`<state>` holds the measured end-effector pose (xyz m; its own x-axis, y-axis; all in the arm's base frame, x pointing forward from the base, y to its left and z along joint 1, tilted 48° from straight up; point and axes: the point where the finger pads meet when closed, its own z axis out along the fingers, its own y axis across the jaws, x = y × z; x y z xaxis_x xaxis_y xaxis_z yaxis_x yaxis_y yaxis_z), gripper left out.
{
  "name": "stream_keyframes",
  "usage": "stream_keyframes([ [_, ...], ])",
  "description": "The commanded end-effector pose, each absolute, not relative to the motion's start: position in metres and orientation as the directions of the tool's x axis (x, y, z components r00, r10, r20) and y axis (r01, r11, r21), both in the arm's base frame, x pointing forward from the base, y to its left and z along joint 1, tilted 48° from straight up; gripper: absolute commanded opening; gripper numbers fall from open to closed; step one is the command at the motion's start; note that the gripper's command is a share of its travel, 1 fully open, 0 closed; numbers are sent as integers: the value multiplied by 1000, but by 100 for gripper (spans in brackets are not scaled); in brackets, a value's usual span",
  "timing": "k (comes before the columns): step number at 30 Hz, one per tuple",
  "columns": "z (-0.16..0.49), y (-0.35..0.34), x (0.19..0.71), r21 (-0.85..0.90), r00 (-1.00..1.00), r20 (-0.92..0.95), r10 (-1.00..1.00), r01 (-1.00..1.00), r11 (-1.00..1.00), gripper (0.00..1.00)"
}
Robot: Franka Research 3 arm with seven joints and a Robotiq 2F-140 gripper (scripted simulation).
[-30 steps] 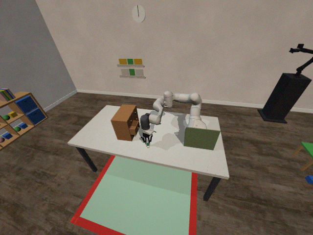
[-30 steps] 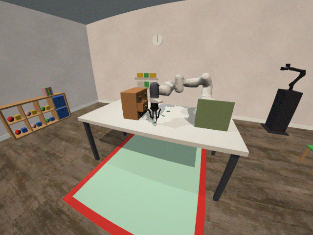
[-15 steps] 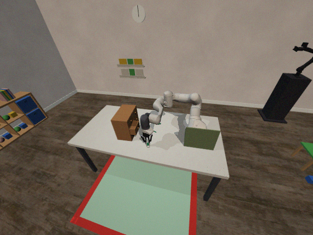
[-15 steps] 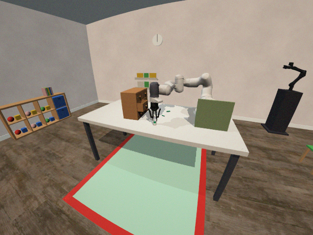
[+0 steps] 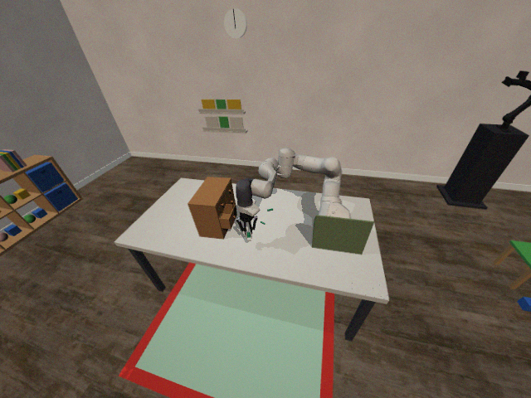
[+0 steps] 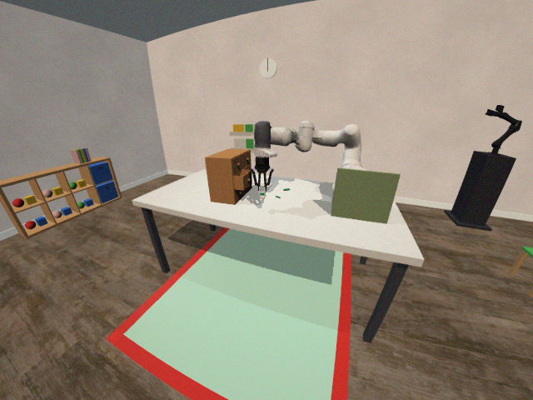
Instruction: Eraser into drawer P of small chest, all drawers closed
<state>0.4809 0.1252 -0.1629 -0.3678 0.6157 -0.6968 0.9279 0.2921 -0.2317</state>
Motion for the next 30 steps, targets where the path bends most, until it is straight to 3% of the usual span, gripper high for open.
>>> stream_keyframes([
  [1, -160, 121, 479, -241, -365, -704, 609, 930, 279, 11],
  [10, -152, 116, 482, -155, -251, -725, 641, 967, 204, 11],
  [12, -142, 108, 485, -35, -91, -738, 669, 995, 97, 11],
  [16, -142, 108, 485, -35, -91, -738, 669, 995, 97, 11],
  [17, -135, 103, 487, 44, 16, -736, 677, 999, 25, 11],
  [21, -135, 103, 487, 44, 16, -736, 677, 999, 25, 11],
  [22, -128, 97, 490, 133, 137, -724, 676, 989, -58, 11],
  [27, -128, 97, 490, 133, 137, -724, 676, 989, -58, 11],
  [28, -120, 91, 492, 227, 266, -699, 664, 963, -147, 11],
  [30, -120, 91, 492, 227, 266, -699, 664, 963, -147, 11],
])
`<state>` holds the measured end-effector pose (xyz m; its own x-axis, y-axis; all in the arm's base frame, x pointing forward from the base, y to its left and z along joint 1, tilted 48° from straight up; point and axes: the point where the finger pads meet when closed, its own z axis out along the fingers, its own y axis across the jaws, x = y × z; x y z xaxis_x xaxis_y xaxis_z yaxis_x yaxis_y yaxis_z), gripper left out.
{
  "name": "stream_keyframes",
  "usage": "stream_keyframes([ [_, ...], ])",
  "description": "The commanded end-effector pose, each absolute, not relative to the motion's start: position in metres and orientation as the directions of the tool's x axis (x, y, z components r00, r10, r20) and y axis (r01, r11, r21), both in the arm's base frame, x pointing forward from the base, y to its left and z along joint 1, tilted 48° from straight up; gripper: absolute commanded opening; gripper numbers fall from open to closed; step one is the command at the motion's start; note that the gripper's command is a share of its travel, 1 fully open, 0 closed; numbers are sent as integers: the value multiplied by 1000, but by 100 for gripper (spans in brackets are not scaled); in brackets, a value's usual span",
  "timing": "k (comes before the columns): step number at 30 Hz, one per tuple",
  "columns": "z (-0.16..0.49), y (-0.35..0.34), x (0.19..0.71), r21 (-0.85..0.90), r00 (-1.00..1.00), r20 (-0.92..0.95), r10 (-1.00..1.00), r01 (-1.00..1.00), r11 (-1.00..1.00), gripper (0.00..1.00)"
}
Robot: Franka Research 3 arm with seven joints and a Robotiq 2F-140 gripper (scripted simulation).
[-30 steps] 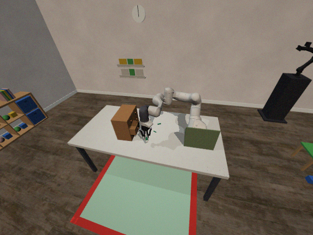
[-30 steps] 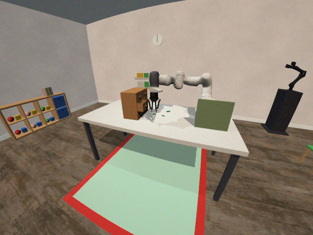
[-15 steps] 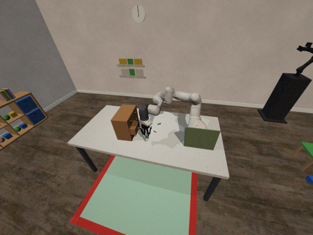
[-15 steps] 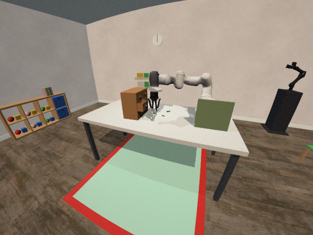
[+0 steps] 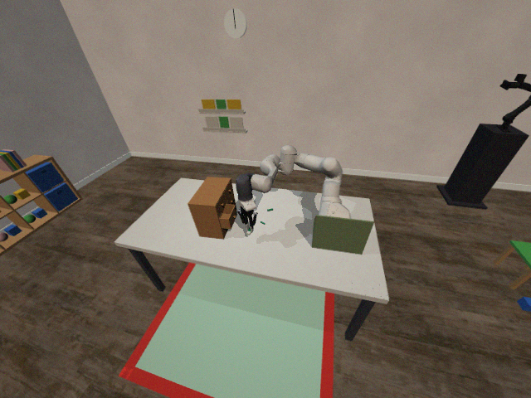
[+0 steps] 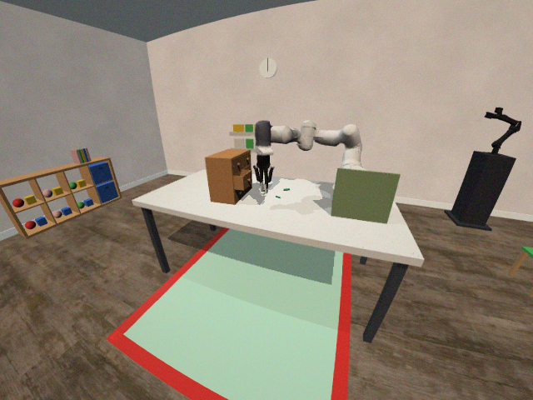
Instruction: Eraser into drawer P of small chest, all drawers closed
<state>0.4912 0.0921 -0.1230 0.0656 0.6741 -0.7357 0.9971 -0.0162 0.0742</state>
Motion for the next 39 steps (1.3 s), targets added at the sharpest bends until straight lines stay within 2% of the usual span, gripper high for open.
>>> stream_keyframes([
  [1, -120, 91, 492, 227, 266, -699, 664, 963, -147, 11],
  [4, -120, 91, 492, 227, 266, -699, 664, 963, -147, 11],
  [5, -111, 83, 494, 322, 398, -660, 637, 916, -239, 11],
  [11, -111, 83, 494, 322, 398, -660, 637, 916, -239, 11],
  [12, -102, 76, 495, 414, 526, -606, 597, 849, -328, 11],
  [18, -102, 76, 495, 414, 526, -606, 597, 849, -328, 11],
  [19, -94, 68, 497, 497, 642, -541, 544, 765, -409, 11],
  [25, -94, 68, 497, 497, 642, -541, 544, 765, -410, 11],
  [26, -85, 60, 497, 568, 743, -466, 481, 668, -481, 11],
  [32, -85, 60, 497, 568, 743, -466, 481, 668, -481, 11],
  [33, -78, 52, 498, 626, 824, -388, 413, 564, -539, 11],
  [39, -78, 52, 498, 626, 824, -388, 413, 564, -539, 11],
])
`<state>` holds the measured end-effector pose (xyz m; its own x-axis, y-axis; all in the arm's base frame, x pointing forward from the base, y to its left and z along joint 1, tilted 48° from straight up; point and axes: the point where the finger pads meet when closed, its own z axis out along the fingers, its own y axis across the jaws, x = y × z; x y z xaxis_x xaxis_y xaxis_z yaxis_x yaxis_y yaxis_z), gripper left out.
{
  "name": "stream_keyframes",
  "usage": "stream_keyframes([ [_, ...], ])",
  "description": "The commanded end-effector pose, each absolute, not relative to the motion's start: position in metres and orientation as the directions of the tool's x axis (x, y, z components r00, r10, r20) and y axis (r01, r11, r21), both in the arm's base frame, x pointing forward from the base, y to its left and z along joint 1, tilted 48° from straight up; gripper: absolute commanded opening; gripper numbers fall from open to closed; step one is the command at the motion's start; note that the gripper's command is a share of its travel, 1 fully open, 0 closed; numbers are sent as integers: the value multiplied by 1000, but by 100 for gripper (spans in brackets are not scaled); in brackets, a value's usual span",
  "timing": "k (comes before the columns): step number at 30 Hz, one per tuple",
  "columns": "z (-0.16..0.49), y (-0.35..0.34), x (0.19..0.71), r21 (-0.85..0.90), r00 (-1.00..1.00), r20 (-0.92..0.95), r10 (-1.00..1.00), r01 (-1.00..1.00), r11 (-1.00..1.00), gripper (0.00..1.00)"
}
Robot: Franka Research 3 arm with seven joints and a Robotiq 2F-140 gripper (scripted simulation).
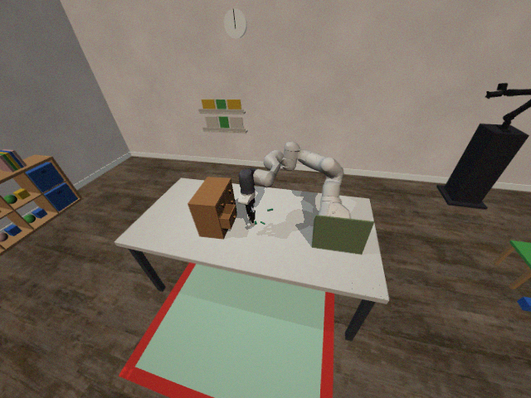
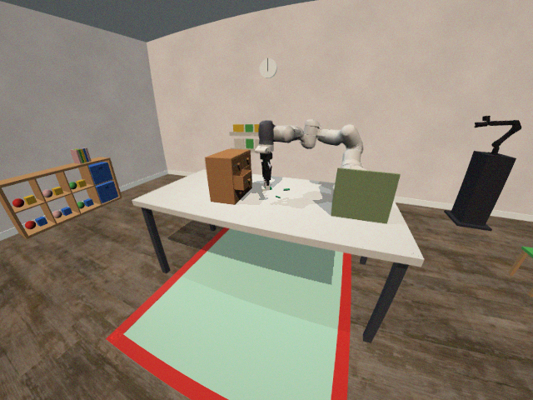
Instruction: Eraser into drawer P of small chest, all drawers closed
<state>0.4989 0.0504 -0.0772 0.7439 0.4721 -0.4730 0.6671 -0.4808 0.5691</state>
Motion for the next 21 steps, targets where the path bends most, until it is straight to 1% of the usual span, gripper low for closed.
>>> stream_keyframes([
  [1, -71, 45, 498, 669, 886, -311, 344, 461, -583, 11],
  [6, -71, 45, 498, 669, 886, -311, 344, 461, -583, 11],
  [7, -65, 39, 498, 700, 930, -238, 280, 364, -615, 11],
  [12, -65, 39, 498, 700, 930, -238, 280, 364, -615, 11],
  [13, -60, 34, 498, 720, 959, -175, 224, 280, -636, 11],
  [17, -60, 34, 498, 720, 959, -175, 224, 280, -636, 11],
  [18, -56, 29, 497, 732, 976, -123, 177, 210, -649, 11],
  [21, -56, 29, 497, 732, 976, -123, 177, 210, -649, 11],
])
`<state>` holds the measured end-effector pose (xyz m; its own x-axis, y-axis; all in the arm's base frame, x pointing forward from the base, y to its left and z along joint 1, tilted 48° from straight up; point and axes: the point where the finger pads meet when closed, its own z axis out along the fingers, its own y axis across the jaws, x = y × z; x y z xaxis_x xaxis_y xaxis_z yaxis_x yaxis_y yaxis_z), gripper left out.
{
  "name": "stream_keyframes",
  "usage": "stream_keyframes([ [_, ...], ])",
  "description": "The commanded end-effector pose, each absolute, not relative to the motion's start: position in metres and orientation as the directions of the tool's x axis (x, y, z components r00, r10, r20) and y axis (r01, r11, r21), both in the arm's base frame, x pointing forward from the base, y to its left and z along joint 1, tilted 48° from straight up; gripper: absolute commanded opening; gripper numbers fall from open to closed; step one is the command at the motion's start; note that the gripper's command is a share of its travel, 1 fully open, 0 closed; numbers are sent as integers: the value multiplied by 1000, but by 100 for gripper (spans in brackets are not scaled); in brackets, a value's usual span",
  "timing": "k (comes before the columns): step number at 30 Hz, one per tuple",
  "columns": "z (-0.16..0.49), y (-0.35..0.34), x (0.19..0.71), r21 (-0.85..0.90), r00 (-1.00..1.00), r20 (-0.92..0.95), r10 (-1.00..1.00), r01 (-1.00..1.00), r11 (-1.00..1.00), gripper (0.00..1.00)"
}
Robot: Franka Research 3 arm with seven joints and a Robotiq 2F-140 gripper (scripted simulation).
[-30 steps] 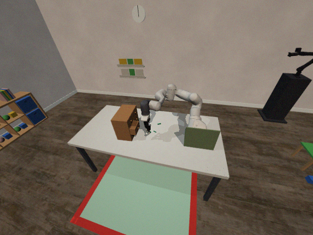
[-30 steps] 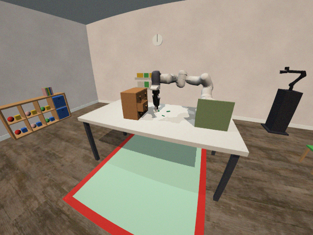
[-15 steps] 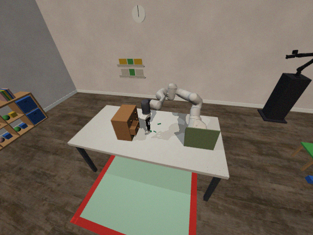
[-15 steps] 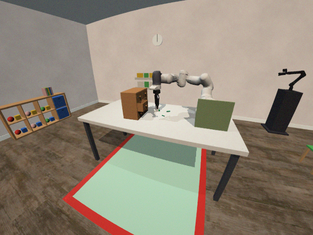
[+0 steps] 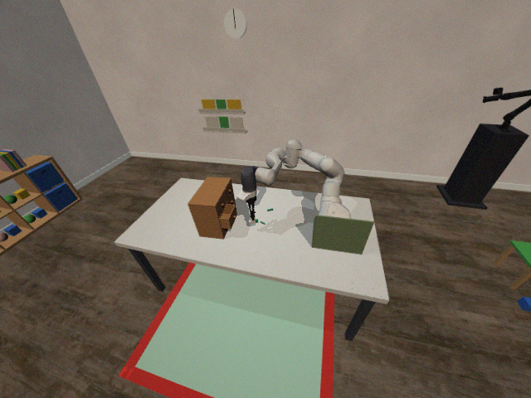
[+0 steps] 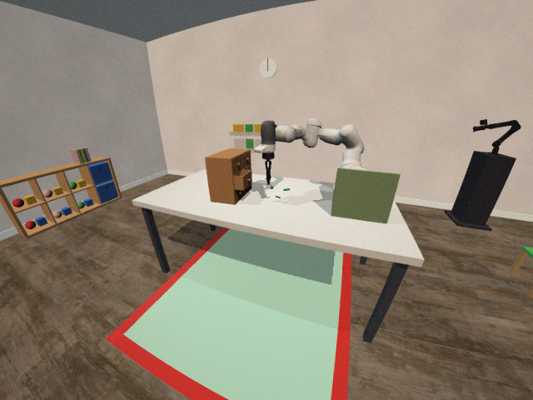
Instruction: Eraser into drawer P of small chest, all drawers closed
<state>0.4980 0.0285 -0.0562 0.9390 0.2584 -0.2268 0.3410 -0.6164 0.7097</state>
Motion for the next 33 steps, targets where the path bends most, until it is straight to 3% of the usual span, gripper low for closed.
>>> stream_keyframes([
  [1, -53, 26, 497, 738, 986, -84, 142, 158, -656, 11],
  [22, -43, 29, 496, 743, 994, -36, 99, 92, -663, 11],
  [33, -12, 63, 493, 743, 994, -36, 98, 92, -663, 11],
])
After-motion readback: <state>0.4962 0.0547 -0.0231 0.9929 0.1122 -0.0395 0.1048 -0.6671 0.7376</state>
